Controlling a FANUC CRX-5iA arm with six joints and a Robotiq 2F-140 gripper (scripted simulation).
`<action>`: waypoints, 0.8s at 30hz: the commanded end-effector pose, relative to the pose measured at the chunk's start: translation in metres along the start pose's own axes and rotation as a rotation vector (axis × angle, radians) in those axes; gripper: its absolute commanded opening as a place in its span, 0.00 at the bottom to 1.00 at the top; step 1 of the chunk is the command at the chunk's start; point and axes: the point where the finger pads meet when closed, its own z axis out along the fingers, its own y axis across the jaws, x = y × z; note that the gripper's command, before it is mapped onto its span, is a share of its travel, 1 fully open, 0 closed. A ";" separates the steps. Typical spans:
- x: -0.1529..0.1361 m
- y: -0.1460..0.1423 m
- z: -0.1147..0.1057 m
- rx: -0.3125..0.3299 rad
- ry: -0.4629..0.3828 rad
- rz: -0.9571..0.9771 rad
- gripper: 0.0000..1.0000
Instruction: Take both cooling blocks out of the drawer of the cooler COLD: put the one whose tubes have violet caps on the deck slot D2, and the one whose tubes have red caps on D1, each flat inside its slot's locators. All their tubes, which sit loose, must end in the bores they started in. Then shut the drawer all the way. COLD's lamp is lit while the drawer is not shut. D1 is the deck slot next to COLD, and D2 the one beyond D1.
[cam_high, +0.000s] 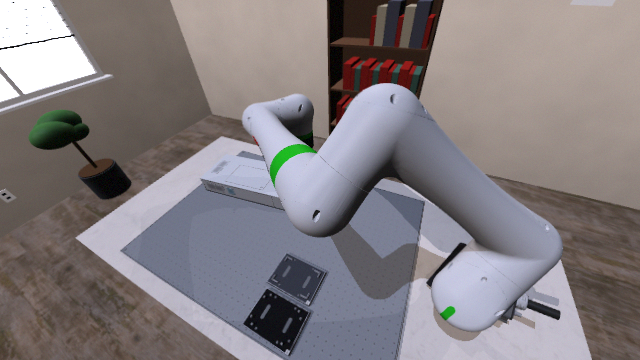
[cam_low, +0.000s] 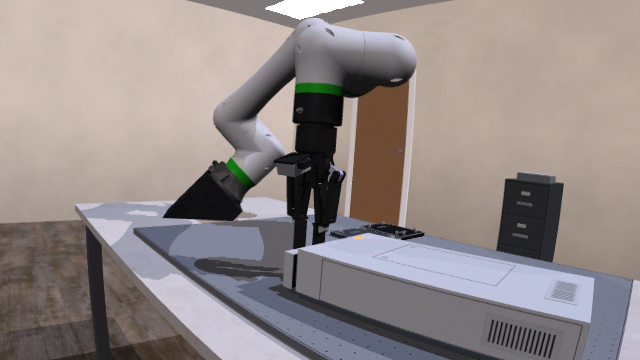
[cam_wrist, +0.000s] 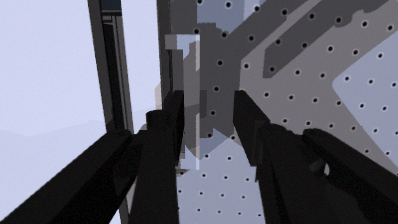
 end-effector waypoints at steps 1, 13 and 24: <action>0.000 0.000 -0.001 0.001 0.002 0.000 0.34; 0.000 0.004 -0.001 0.001 0.002 0.000 0.34; 0.000 0.007 -0.001 0.001 0.002 0.000 0.34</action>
